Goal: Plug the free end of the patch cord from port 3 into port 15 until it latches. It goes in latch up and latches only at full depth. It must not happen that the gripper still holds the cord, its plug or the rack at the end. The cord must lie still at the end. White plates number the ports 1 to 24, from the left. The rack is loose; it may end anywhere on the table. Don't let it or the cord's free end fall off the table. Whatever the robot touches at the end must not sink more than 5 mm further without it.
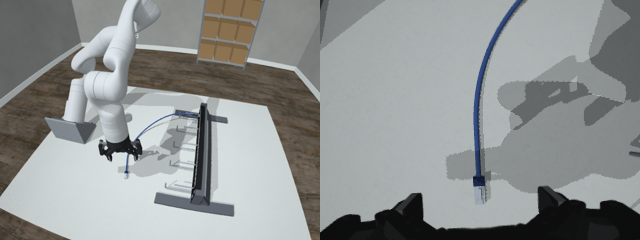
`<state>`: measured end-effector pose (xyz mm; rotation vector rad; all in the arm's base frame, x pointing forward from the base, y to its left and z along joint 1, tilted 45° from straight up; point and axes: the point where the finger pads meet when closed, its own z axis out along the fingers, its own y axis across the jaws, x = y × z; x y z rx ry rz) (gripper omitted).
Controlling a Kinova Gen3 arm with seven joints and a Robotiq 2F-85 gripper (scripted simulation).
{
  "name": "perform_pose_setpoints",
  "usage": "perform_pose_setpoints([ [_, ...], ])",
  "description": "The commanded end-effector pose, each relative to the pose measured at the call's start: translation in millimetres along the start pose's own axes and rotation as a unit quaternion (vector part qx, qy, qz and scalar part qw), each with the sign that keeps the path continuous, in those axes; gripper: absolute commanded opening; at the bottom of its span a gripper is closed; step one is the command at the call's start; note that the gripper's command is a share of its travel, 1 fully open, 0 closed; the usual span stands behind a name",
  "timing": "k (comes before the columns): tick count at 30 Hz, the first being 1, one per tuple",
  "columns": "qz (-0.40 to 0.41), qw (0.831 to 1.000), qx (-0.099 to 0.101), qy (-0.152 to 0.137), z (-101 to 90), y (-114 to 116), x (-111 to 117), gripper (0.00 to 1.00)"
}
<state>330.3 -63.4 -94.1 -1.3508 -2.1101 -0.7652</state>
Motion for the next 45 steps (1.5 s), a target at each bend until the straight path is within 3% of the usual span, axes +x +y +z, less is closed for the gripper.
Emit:
perform_pose_setpoints([
  [1,0.001,1.0,0.0,0.0,0.3,-1.0,-0.7,1.0],
  [2,0.001,1.0,0.0,0.0,0.4,-1.1,-0.7,1.0],
  [3,0.001,1.0,0.0,0.0,0.5,-1.1,-0.7,0.0],
  [45,0.008,1.0,-0.002,-0.001,-0.8,1.2,0.5,0.0],
])
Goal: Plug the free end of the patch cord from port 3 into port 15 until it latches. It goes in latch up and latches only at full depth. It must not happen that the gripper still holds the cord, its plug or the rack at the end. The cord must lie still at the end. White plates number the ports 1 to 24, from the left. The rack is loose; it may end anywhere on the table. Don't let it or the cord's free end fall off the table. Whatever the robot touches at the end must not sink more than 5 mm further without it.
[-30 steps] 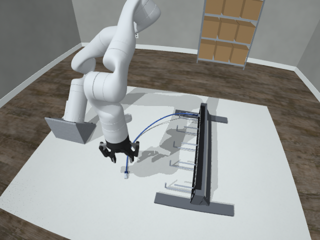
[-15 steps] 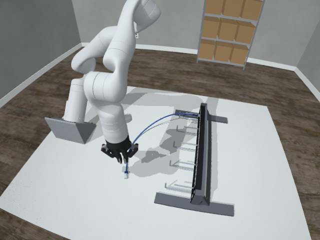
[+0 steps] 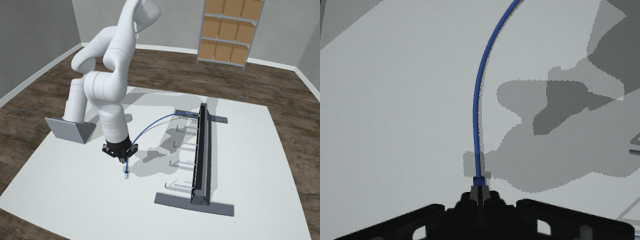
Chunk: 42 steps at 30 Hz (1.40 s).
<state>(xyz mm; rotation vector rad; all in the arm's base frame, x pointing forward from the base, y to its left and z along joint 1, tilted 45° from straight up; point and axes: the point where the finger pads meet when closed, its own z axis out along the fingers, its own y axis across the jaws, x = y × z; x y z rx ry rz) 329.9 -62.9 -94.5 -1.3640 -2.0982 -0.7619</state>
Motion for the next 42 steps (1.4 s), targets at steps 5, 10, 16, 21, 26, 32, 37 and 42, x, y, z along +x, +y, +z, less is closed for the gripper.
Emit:
perform_pose_setpoints([
  [5,0.013,1.0,-0.004,-0.004,-3.6,5,3,0.0],
  [10,0.033,0.999,-0.01,-0.008,-7.0,12,6,0.0],
  [16,0.079,0.996,-0.024,-0.017,-15.1,27,16,0.0],
  [21,0.132,0.99,-0.042,-0.025,-24.2,45,27,0.0],
  [26,0.17,0.983,-0.056,-0.029,-30.7,57,36,0.0],
  [32,0.256,0.962,-0.09,-0.032,-45.2,85,58,0.0],
  [37,0.333,0.935,-0.123,-0.027,-58.6,109,80,0.0],
  [42,0.38,0.914,-0.145,-0.02,-66.8,123,95,0.0],
])
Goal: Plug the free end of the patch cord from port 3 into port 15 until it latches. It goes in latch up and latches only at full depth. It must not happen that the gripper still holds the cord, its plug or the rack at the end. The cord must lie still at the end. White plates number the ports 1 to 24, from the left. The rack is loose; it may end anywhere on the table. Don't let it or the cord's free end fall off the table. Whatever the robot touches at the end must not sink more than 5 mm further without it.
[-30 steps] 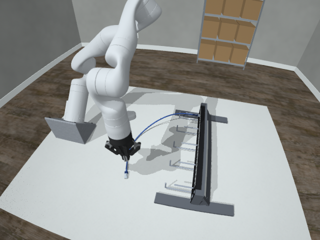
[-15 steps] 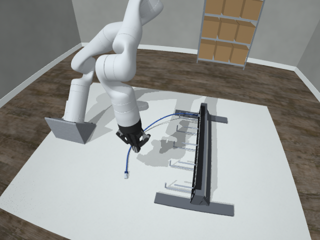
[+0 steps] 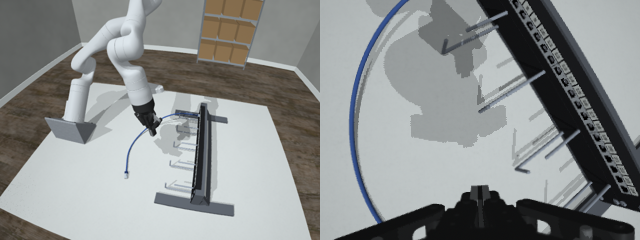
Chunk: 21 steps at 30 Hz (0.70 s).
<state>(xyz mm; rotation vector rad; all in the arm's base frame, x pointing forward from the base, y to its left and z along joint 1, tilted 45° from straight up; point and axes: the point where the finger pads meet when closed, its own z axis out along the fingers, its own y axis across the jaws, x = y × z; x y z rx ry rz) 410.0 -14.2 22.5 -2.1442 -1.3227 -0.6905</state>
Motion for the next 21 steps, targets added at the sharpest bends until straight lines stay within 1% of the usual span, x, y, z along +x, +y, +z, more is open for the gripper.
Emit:
perform_pose_setpoints([
  [1,0.023,1.0,-0.017,0.005,-9.4,2,25,0.0],
  [6,0.112,0.992,-0.045,0.027,-21.4,2,61,0.0],
  [12,0.214,0.972,-0.07,0.061,-36.1,-1,101,0.0],
  [13,0.23,0.968,-0.074,0.068,-38.6,-2,107,0.0],
  [15,0.23,0.968,-0.074,0.068,-38.6,-2,107,0.0],
  [21,0.319,0.938,-0.086,0.107,-52.8,-8,142,0.0],
])
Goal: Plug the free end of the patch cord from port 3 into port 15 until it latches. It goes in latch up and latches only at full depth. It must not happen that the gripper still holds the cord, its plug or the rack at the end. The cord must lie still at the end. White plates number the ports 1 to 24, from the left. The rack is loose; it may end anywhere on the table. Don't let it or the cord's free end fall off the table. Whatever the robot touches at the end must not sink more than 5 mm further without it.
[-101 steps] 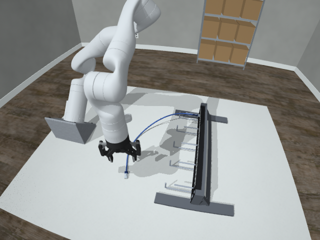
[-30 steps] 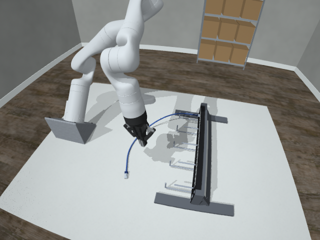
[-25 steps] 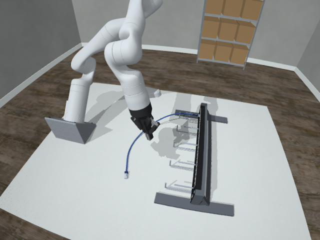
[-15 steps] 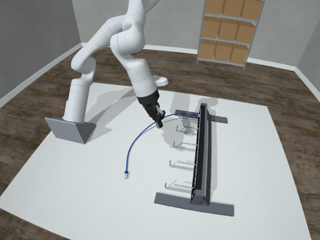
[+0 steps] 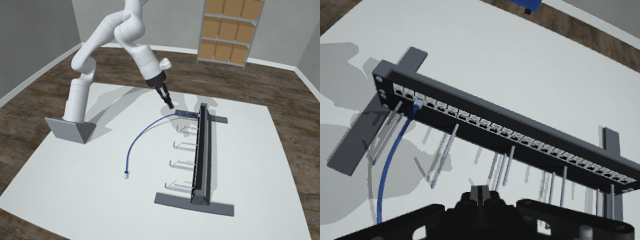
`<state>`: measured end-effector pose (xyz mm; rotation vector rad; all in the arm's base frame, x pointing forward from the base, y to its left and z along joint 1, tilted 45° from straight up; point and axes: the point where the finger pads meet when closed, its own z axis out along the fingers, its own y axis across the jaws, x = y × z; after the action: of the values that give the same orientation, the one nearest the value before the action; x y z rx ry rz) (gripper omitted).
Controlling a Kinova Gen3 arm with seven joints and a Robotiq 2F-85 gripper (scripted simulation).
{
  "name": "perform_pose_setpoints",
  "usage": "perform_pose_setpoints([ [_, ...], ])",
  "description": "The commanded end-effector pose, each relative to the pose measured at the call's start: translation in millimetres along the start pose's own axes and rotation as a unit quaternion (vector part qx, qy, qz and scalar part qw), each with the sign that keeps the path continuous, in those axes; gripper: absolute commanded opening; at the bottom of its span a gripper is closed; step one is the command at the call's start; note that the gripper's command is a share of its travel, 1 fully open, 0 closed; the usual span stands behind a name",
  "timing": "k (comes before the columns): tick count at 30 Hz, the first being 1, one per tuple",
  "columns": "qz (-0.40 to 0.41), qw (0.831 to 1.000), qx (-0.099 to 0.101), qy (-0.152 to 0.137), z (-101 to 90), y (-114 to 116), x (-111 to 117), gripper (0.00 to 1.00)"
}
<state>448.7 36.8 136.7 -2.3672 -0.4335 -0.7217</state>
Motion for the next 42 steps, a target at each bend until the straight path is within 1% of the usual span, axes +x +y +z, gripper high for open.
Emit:
perform_pose_setpoints([
  [1,0.019,1.0,-0.003,0.018,-8.8,-18,18,0.0],
  [9,0.118,0.991,-0.002,0.058,-21.8,-44,42,0.0],
  [11,0.118,0.991,-0.002,0.058,-21.8,-44,42,0.0],
  [16,0.162,0.984,0.002,0.076,-28.0,-56,52,0.0],
  [21,0.192,0.978,0.006,0.088,-32.5,-64,58,0.0],
  [26,0.208,0.974,0.009,0.094,-35.0,-69,61,0.0],
  [35,0.214,0.972,0.01,0.097,-36.0,-71,62,0.0],
  [42,0.214,0.972,0.01,0.096,-33.0,-71,63,0.0],
])
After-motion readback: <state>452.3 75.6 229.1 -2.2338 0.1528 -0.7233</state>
